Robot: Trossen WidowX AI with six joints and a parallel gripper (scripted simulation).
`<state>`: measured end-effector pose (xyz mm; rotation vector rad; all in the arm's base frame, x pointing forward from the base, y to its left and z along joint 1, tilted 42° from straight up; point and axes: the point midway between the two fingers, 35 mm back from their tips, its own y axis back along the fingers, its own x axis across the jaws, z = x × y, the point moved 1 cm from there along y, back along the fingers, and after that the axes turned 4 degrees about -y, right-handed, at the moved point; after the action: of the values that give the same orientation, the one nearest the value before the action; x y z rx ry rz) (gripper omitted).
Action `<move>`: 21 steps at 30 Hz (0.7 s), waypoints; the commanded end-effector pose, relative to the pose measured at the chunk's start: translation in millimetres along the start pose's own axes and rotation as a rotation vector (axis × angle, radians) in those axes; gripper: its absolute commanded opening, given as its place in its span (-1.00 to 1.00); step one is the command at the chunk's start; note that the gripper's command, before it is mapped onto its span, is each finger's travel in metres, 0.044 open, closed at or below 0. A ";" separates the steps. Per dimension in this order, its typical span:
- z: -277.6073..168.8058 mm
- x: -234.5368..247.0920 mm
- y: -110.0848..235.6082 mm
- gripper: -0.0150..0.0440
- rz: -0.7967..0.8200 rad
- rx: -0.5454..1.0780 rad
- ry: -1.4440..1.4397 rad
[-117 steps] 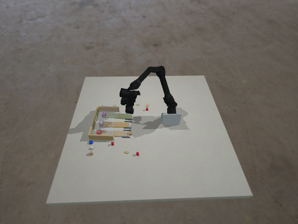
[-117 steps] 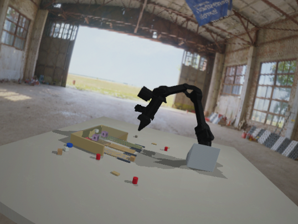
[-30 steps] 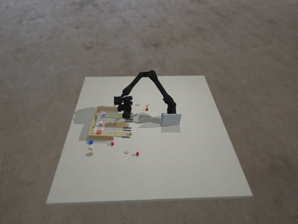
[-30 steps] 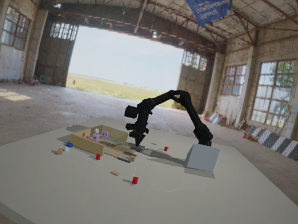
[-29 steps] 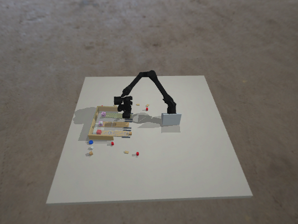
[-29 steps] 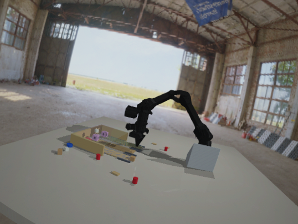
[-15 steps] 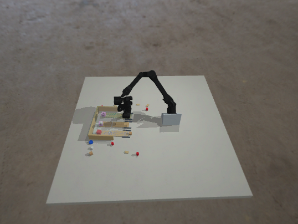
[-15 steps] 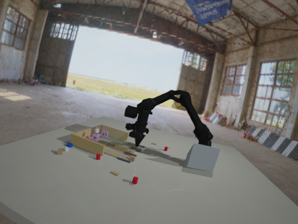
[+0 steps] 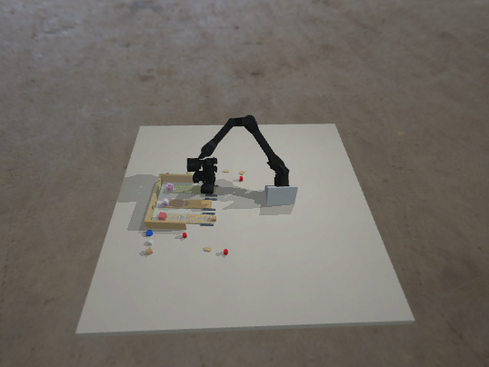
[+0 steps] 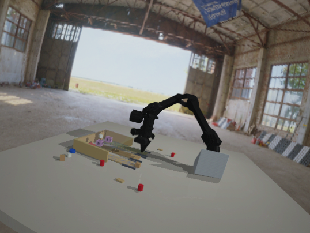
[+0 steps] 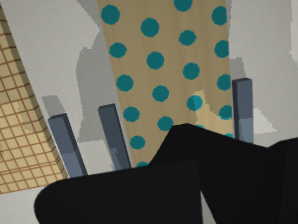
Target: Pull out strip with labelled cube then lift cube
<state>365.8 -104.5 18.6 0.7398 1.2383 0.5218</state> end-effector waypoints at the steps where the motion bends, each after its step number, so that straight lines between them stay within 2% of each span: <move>1: -6.7 -1.0 -2.8 -0.49 -0.004 0.006 0.004; 21: -37.2 -2.9 -3.9 -0.49 -0.004 0.008 0.006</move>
<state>339.2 -100.4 16.0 0.7352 1.2391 0.5275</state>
